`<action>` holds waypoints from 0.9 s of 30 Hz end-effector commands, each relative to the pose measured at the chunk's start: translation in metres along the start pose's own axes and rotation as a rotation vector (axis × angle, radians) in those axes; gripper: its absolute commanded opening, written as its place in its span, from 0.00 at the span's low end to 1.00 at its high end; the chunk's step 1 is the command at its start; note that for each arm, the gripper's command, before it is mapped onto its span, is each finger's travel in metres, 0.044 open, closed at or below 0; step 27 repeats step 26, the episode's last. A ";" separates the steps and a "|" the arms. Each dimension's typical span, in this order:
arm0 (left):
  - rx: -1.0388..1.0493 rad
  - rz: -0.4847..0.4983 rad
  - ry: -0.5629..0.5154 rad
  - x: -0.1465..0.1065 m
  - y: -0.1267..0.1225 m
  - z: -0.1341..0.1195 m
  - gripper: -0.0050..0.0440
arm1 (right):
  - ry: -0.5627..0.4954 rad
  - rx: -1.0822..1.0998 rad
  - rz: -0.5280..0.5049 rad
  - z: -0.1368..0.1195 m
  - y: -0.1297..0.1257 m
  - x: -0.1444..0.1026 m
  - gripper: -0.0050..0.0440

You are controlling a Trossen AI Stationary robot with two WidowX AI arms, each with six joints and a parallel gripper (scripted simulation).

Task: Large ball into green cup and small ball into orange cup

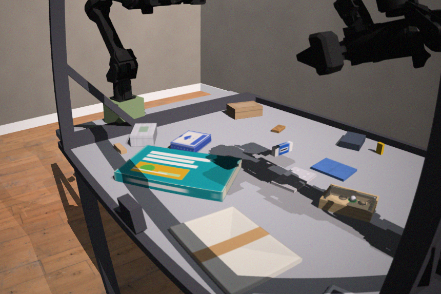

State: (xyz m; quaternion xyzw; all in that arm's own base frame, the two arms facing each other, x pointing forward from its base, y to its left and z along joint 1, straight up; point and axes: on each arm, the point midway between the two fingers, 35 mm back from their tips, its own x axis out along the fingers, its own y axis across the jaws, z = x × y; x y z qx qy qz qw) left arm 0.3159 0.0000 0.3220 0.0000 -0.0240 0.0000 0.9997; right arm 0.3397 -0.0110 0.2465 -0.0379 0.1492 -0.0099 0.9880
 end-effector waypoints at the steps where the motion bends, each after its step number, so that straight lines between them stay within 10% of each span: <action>1: 0.000 0.000 -0.024 -0.002 0.000 0.011 0.00 | -0.199 0.042 0.003 0.039 0.003 -0.024 0.91; 7: 0.000 0.000 -0.030 -0.002 0.000 0.014 0.00 | -0.355 0.087 0.021 0.063 0.007 -0.046 0.91; 27: 0.000 0.000 -0.027 -0.002 0.000 0.012 0.00 | -0.372 0.078 0.019 0.075 0.004 -0.050 0.91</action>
